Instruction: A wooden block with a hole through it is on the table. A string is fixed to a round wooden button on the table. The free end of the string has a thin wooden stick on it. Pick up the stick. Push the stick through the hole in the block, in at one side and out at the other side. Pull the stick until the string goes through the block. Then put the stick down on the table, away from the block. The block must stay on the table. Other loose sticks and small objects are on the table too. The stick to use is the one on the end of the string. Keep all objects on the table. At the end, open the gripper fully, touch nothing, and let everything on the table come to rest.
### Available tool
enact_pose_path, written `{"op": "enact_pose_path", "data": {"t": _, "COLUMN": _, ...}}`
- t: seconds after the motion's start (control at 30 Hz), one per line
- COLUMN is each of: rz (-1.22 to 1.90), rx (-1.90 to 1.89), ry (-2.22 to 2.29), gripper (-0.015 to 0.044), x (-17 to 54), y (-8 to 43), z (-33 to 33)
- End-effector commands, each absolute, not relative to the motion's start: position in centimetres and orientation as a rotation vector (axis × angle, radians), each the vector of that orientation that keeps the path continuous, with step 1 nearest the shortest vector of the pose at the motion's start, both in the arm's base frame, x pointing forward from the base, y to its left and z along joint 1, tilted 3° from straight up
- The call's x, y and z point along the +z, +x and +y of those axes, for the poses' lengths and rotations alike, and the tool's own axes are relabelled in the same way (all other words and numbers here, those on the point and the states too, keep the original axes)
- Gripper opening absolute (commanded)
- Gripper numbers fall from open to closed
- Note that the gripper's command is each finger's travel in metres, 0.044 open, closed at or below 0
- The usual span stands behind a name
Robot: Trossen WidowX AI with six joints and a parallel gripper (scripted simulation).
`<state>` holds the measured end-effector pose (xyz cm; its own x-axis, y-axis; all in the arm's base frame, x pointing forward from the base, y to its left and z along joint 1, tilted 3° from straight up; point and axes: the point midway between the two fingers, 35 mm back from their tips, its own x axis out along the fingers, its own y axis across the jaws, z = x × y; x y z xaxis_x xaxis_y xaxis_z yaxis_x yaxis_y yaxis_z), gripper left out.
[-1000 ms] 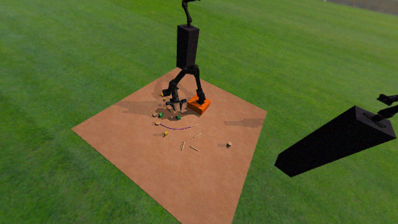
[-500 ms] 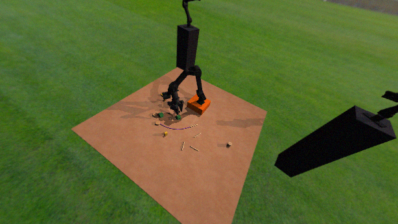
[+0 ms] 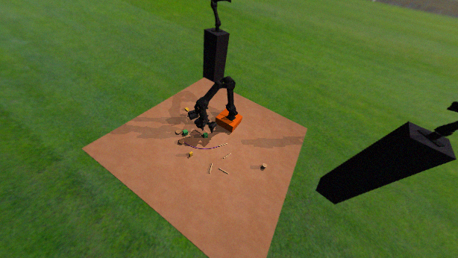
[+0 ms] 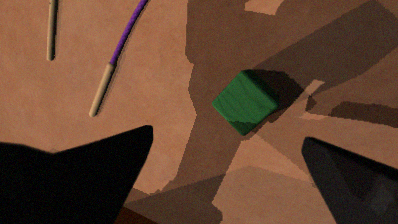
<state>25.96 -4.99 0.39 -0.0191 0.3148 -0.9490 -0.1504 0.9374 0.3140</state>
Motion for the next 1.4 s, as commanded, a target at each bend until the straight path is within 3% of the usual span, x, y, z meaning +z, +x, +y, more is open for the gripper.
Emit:
{"op": "enact_pose_path", "data": {"t": 0.0, "rz": 1.364, "rx": 0.977, "ry": -0.920, "gripper": 0.0440, "x": 1.53, "y": 27.54, "z": -3.97}}
{"op": "enact_pose_path", "data": {"t": 0.13, "rz": 1.303, "rx": 1.108, "ry": -1.116, "gripper": 0.0440, "x": 1.79, "y": 27.82, "z": -3.74}}
{"op": "enact_pose_path", "data": {"t": 0.87, "rz": 1.302, "rx": 1.109, "ry": -1.108, "gripper": 0.0440, "x": 1.76, "y": 27.77, "z": -3.66}}
{"op": "enact_pose_path", "data": {"t": 1.1, "rz": 1.302, "rx": 1.109, "ry": -1.108, "gripper": 0.0256, "x": 1.76, "y": 27.77, "z": -3.66}}
{"op": "enact_pose_path", "data": {"t": 1.37, "rz": 1.302, "rx": 1.109, "ry": -1.108, "gripper": 0.0244, "x": 1.76, "y": 27.77, "z": -3.66}}
